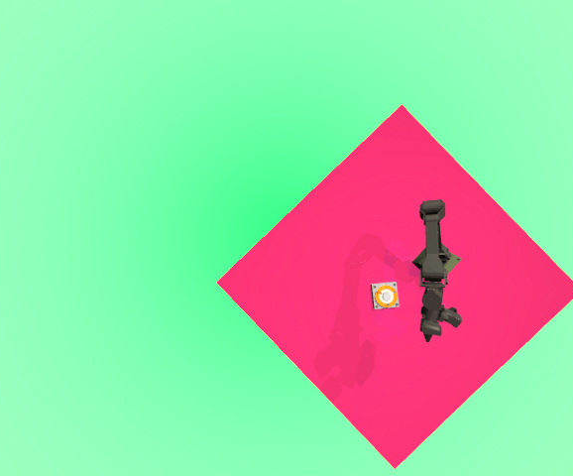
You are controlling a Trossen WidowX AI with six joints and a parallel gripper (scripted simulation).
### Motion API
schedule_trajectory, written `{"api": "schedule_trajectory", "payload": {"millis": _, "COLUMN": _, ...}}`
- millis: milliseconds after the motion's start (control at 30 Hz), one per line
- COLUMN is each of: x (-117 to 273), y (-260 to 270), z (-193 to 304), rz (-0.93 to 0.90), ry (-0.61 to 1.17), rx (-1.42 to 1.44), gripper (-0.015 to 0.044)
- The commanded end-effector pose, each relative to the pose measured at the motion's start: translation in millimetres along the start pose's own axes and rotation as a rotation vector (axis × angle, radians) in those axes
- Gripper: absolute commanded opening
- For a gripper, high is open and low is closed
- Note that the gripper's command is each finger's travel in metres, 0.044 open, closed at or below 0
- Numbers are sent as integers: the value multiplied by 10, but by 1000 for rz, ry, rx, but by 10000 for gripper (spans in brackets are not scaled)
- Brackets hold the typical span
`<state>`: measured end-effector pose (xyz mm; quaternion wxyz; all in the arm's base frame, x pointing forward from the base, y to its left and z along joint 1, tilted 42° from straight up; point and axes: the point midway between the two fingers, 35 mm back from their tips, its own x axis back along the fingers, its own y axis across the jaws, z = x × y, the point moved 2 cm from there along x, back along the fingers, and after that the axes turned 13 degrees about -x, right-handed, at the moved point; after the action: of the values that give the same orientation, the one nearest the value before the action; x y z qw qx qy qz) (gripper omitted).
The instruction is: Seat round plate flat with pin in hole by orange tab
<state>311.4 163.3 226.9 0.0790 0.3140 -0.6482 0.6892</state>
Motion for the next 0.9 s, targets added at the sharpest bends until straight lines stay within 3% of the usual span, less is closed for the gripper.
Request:
{"api": "schedule_trajectory", "payload": {"millis": 0, "x": -205, "y": 360, "z": 514, "rz": -156, "ry": 261, "rx": -395, "gripper": 0}}
{"api": "schedule_trajectory", "payload": {"millis": 333, "x": -226, "y": 1003, "z": 1316, "rz": -225, "ry": 800, "rx": -997, "gripper": 0}}
{"api": "schedule_trajectory", "payload": {"millis": 500, "x": -59, "y": 1382, "z": 1750, "rz": -128, "ry": 1186, "rx": -1298, "gripper": 0}}
{"api": "schedule_trajectory", "payload": {"millis": 567, "x": -24, "y": 1434, "z": 1807, "rz": -105, "ry": 1242, "rx": -1332, "gripper": 0}}
{"api": "schedule_trajectory", "payload": {"millis": 700, "x": 191, "y": 1692, "z": 2086, "rz": 67, "ry": 1547, "rx": -1491, "gripper": 0}}
{"api": "schedule_trajectory", "payload": {"millis": 867, "x": 246, "y": 1743, "z": 2121, "rz": 105, "ry": 1598, "rx": -1512, "gripper": 0}}
